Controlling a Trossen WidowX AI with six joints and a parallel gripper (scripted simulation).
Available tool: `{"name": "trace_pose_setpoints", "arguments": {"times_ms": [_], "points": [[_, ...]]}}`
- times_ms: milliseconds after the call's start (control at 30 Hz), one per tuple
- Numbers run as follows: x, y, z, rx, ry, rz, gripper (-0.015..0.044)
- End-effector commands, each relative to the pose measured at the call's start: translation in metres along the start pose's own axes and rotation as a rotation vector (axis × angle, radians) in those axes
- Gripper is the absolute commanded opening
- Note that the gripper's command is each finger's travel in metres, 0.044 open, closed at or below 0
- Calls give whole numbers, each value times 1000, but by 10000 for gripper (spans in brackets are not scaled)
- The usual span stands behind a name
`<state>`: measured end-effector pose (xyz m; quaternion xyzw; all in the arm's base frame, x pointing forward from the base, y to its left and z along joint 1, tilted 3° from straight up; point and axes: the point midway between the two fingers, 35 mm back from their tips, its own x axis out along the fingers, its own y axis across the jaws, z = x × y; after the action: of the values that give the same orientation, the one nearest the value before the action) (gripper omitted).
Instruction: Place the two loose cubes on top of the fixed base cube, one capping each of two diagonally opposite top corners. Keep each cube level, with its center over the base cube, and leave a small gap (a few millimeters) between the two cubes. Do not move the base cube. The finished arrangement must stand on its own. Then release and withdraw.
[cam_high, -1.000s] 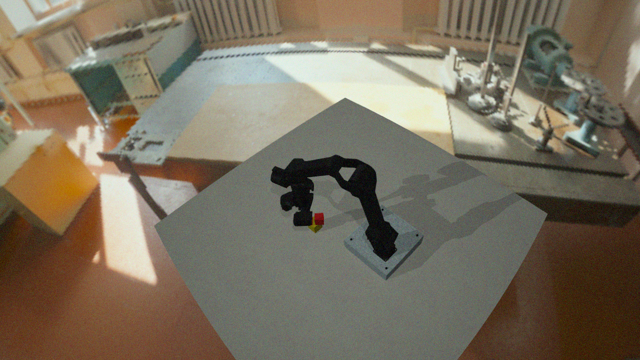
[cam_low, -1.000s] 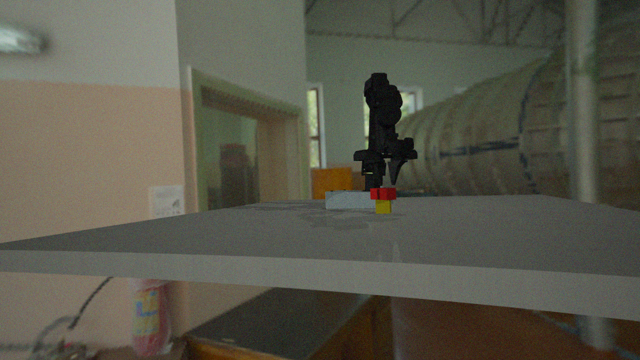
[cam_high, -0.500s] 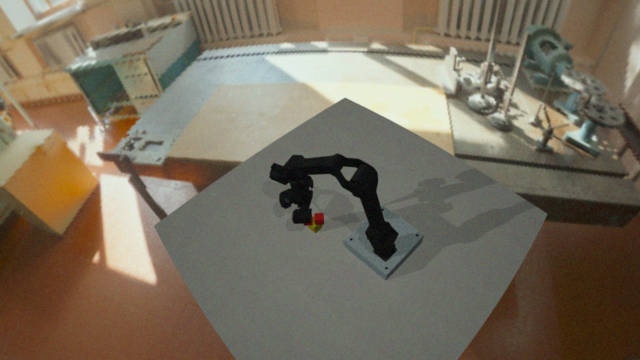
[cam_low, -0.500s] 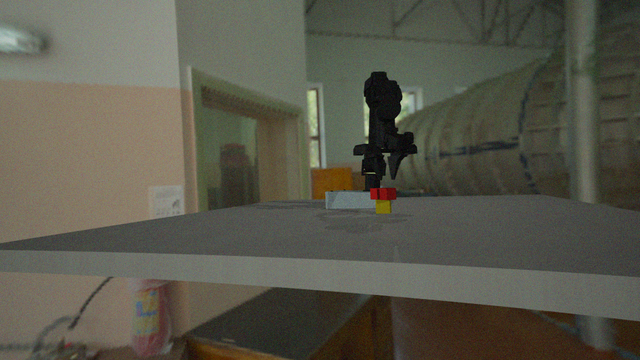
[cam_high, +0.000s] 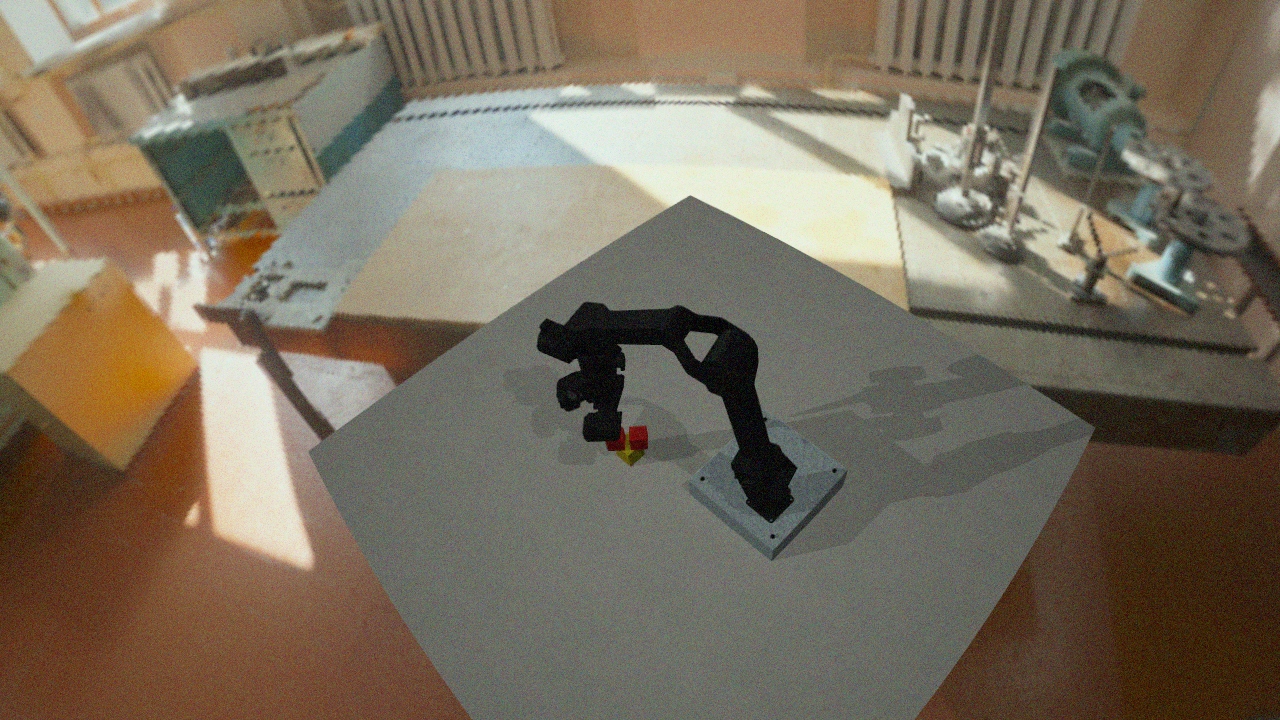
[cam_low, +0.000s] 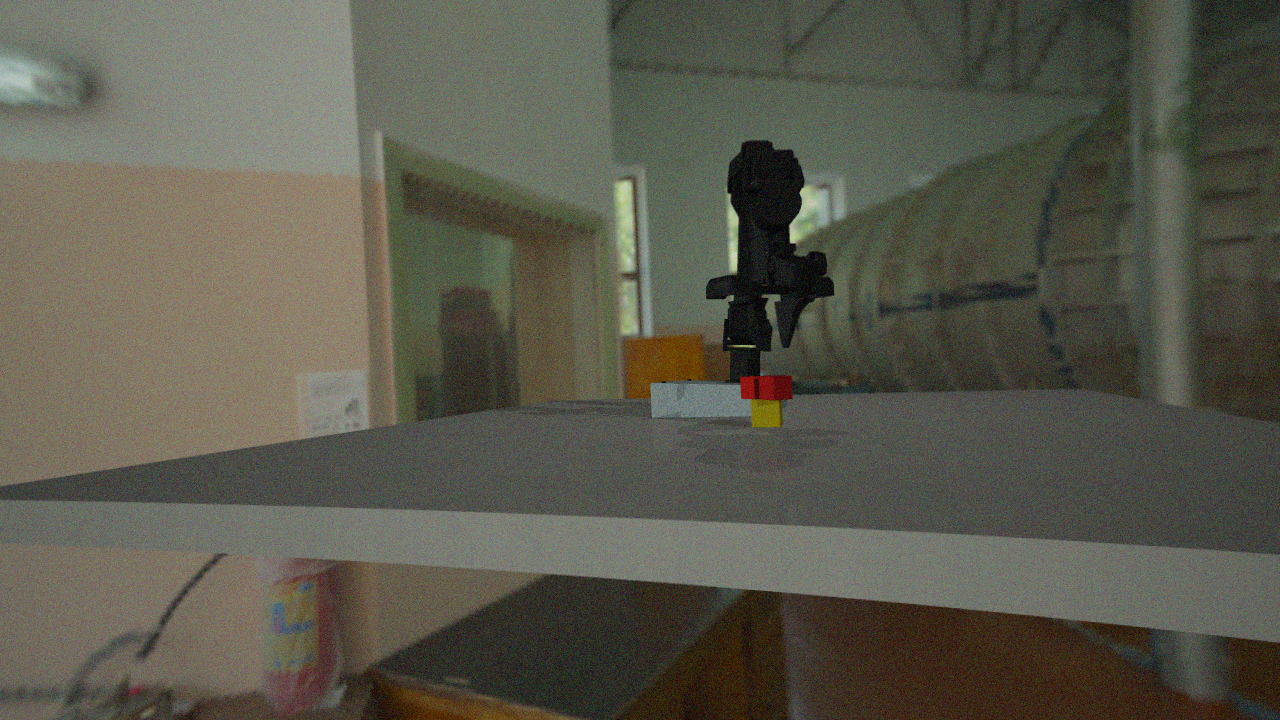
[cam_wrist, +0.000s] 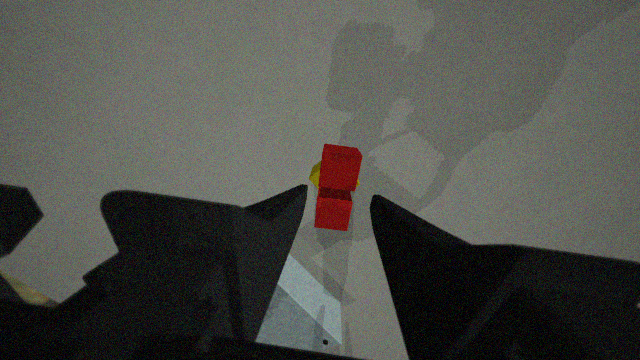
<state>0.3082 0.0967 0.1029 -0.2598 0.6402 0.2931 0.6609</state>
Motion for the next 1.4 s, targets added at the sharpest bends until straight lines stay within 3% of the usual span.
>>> {"name": "trace_pose_setpoints", "arguments": {"times_ms": [0,400,500,667,800,1367], "points": [[-8,-1,2,-4,-10,-6,205],[-15,-1,1,-4,-10,-6,205],[-13,9,4,0,-5,-2,284],[-13,80,24,0,-7,4,400],[-14,116,27,0,-7,8,400],[-14,116,27,0,-7,8,400]]}}
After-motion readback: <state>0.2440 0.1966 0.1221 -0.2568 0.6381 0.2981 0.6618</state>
